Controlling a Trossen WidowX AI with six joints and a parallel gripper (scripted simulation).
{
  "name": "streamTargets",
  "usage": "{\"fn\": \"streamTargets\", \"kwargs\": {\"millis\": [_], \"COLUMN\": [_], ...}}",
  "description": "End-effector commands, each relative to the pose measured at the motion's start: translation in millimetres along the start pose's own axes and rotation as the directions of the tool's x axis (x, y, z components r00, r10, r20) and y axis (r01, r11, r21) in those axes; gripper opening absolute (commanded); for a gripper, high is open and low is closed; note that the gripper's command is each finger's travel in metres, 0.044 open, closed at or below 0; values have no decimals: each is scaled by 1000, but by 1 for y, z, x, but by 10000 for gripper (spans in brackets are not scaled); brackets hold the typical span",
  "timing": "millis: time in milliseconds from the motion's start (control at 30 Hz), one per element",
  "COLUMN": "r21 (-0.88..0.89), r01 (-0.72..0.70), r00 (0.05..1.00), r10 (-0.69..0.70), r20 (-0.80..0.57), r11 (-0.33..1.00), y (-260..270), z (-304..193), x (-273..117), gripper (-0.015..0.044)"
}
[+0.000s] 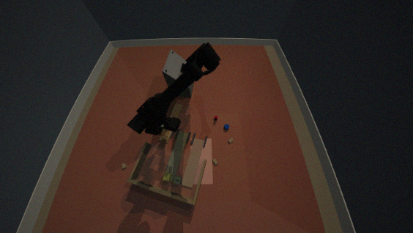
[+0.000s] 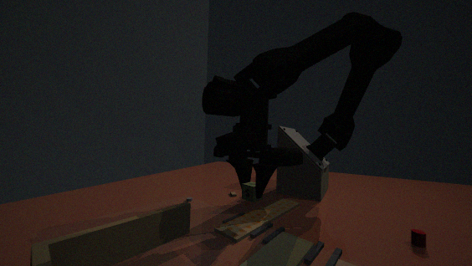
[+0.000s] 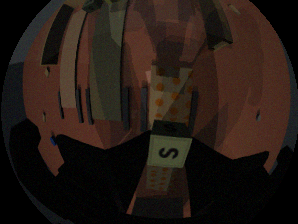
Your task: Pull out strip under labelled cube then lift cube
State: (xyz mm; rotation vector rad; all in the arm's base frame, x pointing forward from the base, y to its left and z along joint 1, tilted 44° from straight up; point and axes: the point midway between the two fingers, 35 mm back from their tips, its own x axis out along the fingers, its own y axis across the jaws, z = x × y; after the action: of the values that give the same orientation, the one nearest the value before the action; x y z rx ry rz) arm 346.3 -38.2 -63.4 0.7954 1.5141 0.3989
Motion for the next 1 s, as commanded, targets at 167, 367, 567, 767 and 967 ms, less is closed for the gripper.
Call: {"fn": "streamTargets", "kwargs": {"millis": [167,367,567,767,967], "r21": [2,2,2,2,2], "r01": [2,2,3,3,3], "r00": [1000,1000,1000,1000,1000], "r10": [-2,-2,-3,-3,-3], "r20": [-5,-6,-5,-6,-6], "r11": [1000,1000,1000,1000,1000], "y": [-2,-3,-3,-3,-3], "z": [-29,-48,-48,-49,-49], "x": [-1,0,-25,-36,-36], "gripper": [0,0,0,0,0]}}
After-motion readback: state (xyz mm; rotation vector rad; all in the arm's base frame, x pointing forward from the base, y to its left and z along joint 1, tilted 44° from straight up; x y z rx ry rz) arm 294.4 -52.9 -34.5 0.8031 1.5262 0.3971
